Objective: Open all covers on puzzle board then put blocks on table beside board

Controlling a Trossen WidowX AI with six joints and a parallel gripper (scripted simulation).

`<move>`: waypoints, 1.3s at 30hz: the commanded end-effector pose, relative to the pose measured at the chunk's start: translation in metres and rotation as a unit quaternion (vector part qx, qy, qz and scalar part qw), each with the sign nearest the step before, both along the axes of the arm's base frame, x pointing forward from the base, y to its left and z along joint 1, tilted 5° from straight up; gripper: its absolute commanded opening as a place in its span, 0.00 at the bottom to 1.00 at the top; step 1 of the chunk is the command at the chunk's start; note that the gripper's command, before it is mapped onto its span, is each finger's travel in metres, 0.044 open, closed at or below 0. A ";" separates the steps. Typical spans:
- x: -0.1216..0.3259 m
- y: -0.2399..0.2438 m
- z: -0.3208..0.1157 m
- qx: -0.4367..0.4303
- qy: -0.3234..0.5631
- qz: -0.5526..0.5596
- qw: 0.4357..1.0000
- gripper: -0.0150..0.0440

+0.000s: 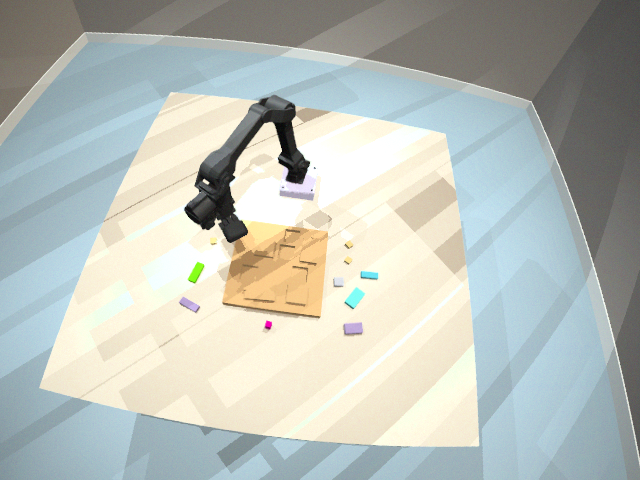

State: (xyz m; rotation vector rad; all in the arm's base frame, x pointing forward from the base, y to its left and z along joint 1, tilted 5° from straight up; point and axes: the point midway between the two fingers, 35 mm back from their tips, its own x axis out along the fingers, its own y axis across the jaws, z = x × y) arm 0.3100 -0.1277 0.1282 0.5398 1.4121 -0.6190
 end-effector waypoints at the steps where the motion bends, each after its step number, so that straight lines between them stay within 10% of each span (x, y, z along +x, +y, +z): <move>1: -0.010 -0.013 0.002 0.000 -0.004 0.002 1.000 0.39; 39: -0.049 -0.069 -0.024 -0.005 -0.003 0.002 1.000 0.39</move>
